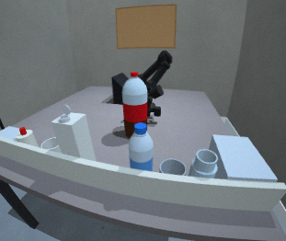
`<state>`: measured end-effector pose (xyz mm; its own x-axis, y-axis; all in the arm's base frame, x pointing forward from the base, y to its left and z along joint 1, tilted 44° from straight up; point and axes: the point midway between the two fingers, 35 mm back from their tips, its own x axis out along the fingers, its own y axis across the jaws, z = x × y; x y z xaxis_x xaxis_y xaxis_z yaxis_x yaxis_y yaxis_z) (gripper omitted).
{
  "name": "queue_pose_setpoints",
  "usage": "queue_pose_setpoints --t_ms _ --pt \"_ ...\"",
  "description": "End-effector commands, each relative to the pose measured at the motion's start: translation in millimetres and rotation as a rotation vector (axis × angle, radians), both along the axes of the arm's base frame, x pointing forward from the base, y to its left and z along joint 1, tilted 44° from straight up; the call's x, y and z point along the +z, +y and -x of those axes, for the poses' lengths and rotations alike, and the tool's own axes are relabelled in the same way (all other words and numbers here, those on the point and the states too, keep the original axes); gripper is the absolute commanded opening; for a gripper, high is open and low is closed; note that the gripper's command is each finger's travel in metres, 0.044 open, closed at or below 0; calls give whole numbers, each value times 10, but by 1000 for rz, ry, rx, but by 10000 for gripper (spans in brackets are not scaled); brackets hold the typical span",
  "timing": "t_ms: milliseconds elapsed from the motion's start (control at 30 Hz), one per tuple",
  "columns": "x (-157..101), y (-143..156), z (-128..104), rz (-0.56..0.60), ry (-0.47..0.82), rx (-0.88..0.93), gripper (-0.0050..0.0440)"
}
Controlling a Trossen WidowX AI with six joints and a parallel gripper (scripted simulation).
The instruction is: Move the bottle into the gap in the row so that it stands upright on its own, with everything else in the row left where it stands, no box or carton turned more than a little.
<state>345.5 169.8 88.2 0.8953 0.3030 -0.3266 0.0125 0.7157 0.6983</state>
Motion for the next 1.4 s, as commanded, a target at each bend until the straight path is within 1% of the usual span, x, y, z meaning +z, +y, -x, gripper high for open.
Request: queue_pose_setpoints --t_ms 0,233,433,567,700,733,1367 --pt "50 7 -50 -4 -12 -1 -50" --pt "54 10 -62 -4 -12 -1 -50" --pt "62 23 -159 -4 -12 0 -50" --pt "121 49 -172 -11 -20 -1 -50" --pt "126 52 -177 -11 -21 -1 -50" --pt "89 42 -184 -6 -13 -4 -50" --pt "103 59 -226 -5 -13 -1 -50"
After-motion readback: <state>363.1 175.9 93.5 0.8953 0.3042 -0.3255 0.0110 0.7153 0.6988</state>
